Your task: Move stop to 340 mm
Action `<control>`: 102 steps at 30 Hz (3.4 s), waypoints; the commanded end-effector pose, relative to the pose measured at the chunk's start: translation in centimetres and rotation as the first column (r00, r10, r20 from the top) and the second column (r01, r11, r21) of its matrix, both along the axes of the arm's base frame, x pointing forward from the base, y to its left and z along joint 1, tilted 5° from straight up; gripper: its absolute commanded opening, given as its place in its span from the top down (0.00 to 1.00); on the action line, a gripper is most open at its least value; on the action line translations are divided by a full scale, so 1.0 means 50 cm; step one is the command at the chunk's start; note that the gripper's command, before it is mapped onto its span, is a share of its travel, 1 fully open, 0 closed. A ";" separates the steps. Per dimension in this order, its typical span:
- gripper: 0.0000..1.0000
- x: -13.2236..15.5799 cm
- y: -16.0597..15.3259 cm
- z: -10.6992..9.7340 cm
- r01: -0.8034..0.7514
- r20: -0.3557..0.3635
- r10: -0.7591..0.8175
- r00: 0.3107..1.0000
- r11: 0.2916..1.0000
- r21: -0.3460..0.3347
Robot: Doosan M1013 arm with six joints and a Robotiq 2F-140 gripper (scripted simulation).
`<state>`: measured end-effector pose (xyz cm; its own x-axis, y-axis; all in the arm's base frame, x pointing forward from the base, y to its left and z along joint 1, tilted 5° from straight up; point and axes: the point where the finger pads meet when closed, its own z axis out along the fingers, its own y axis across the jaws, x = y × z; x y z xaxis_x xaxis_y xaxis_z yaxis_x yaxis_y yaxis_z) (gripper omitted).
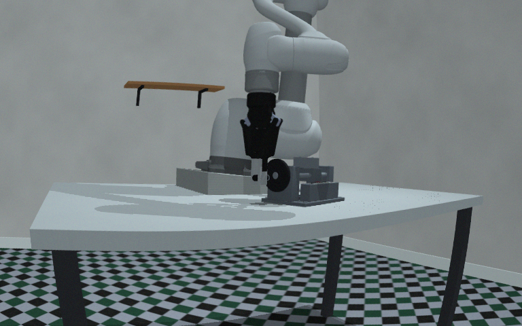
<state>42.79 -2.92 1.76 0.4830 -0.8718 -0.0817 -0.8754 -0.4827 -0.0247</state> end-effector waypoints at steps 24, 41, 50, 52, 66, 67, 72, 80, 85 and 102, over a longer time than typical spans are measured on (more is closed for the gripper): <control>0.96 0.019 0.014 -0.033 0.000 0.000 0.000 1.000 1.000 0.000; 0.96 0.056 0.035 -0.043 0.000 0.000 0.000 1.000 1.000 0.000; 0.96 0.081 0.048 -0.030 0.000 0.000 0.000 1.000 1.000 0.000; 0.96 0.088 0.051 -0.023 0.000 0.000 0.000 1.000 1.000 0.000; 0.96 0.102 0.054 0.026 0.000 0.000 0.000 1.000 1.000 0.000; 0.96 0.101 0.053 0.030 0.000 0.000 0.000 1.000 1.000 0.000; 0.96 0.096 0.049 0.045 0.000 0.000 0.000 1.000 1.000 0.000; 0.96 0.085 0.042 0.060 0.000 0.000 0.000 1.000 1.000 0.000; 0.96 0.072 0.034 0.070 0.000 0.000 0.000 1.000 1.000 0.000; 0.96 0.013 0.002 0.054 0.000 0.000 0.000 1.000 1.000 0.000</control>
<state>43.85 -2.63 4.87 0.4827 -0.8719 -0.0821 -0.8756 -0.4823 -0.0255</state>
